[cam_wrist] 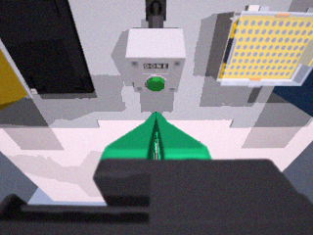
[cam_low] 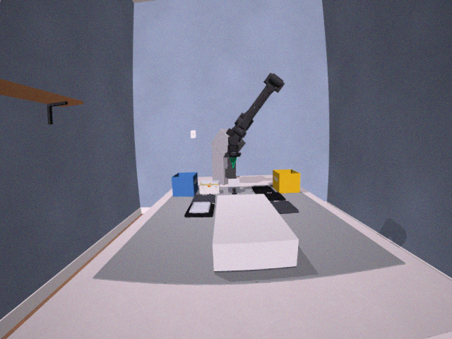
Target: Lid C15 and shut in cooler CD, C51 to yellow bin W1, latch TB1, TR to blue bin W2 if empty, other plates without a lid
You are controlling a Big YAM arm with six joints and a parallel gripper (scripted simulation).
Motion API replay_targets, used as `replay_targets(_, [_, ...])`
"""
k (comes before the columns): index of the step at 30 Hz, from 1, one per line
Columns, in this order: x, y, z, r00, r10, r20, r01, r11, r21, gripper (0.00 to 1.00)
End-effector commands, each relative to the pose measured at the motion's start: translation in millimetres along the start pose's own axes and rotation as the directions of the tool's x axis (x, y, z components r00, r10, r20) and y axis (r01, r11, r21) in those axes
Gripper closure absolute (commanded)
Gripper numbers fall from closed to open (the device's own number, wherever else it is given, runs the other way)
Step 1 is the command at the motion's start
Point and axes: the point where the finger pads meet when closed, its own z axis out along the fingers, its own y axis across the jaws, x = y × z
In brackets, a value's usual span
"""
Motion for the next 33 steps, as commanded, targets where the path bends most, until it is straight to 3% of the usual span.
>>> replay_targets(1, [-5,2,6.5,1.0,0.005,0.012,-0.005,1.0,-0.004,1.0])
replay_targets(23, [-4,2,59.1,1.0,0.007,0.01,-0.007,1.0,-0.004,1.0])
replay_targets(33, [-8,2,55.0,1.0,0.002,0.025,-0.002,1.0,-0.003,1.0])
